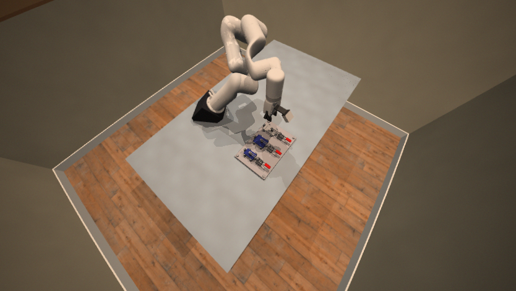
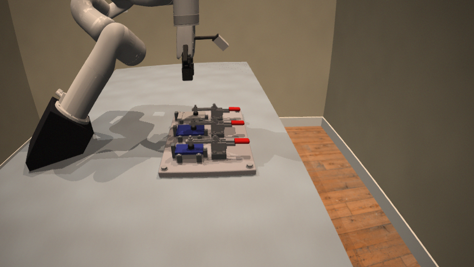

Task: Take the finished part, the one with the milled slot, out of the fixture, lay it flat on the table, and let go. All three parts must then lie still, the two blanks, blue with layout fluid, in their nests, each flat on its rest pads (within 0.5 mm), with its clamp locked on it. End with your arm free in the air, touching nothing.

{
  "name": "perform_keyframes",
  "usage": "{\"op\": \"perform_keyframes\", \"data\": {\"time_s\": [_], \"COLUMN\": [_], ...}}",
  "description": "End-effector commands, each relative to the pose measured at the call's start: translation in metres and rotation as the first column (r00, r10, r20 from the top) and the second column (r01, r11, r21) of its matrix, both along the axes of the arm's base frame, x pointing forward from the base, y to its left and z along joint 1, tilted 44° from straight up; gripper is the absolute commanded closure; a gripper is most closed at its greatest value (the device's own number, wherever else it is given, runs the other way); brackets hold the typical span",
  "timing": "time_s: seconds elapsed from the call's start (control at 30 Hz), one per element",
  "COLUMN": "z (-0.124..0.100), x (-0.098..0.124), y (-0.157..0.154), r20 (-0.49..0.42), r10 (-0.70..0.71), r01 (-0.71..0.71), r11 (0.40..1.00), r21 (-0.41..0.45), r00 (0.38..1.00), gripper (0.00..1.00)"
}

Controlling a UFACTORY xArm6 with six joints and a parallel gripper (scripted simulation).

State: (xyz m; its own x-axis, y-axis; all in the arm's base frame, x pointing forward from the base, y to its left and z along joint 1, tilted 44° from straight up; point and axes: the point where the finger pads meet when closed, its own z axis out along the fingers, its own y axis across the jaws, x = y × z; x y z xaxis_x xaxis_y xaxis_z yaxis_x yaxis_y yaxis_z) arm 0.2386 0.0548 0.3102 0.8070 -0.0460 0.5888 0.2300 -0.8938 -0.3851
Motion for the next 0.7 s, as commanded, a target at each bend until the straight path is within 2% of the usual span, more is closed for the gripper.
{"op": "perform_keyframes", "data": {"time_s": [0.0,0.3,0.5,0.67], "z": [-0.008,-0.014,-0.011,0.000], "x": [0.011,0.016,0.020,0.034], "y": [0.005,0.009,0.008,0.008], "r20": [-0.003,-0.003,-0.003,-0.003], "r10": [-0.019,-0.019,-0.019,-0.019], "r01": [0.019,0.019,0.019,0.019], "r11": [1.000,1.000,1.000,1.000], "r21": [-0.024,-0.024,-0.024,-0.024], "r00": [1.000,1.000,1.000,1.000], "gripper": [0.53,0.53,0.53,0.53]}}
